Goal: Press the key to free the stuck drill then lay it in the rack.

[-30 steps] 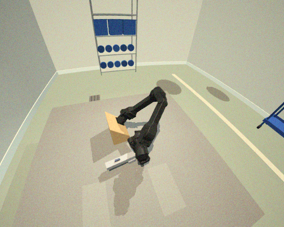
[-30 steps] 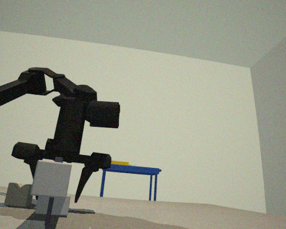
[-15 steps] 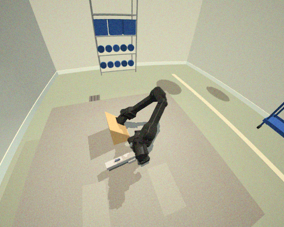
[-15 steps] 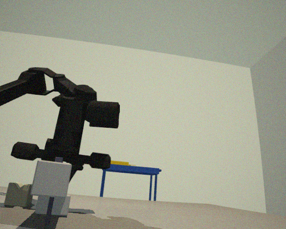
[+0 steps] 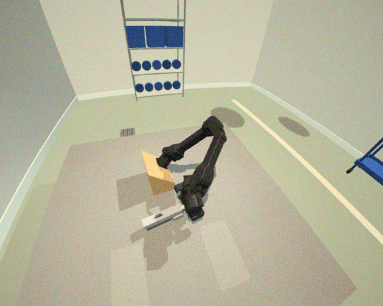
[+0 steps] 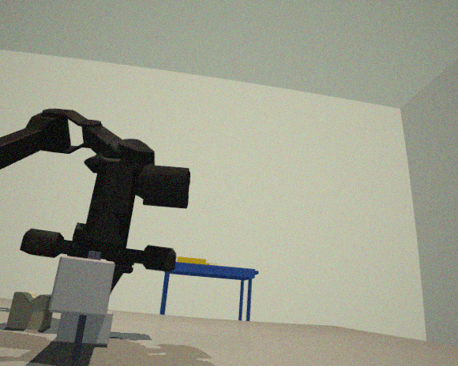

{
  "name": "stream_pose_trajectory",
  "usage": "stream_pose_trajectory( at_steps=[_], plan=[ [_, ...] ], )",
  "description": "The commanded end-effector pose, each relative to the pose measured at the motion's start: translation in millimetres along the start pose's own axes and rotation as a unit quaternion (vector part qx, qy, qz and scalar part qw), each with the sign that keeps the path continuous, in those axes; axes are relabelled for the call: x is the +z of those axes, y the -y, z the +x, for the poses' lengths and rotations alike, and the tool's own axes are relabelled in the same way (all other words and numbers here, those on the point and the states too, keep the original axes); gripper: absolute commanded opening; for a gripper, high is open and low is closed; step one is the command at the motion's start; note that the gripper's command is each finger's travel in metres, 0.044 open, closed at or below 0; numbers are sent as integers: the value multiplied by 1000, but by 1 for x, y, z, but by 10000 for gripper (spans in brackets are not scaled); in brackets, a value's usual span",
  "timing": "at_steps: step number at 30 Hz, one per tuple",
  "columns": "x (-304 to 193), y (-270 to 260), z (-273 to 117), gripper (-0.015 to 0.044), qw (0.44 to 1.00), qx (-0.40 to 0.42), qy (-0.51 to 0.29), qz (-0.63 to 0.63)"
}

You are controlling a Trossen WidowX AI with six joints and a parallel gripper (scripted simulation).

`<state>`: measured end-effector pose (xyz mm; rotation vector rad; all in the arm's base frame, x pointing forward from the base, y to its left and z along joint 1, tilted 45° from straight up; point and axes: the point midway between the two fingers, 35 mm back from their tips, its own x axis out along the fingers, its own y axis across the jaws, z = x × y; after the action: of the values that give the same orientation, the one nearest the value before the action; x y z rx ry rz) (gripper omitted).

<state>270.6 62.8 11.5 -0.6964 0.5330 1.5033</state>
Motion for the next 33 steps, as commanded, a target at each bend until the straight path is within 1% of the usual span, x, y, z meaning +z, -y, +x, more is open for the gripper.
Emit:
stream_pose_trajectory(
  at_steps=[1, 19, 33],
  plan=[
    [6, 0, 0, 0, 1000, -1, 2, 1],
    [34, 0, 1, 0, 1000, -1, 3, 1],
    [27, 0, 2, 368, 1000, -1, 2, 1]
  ],
)
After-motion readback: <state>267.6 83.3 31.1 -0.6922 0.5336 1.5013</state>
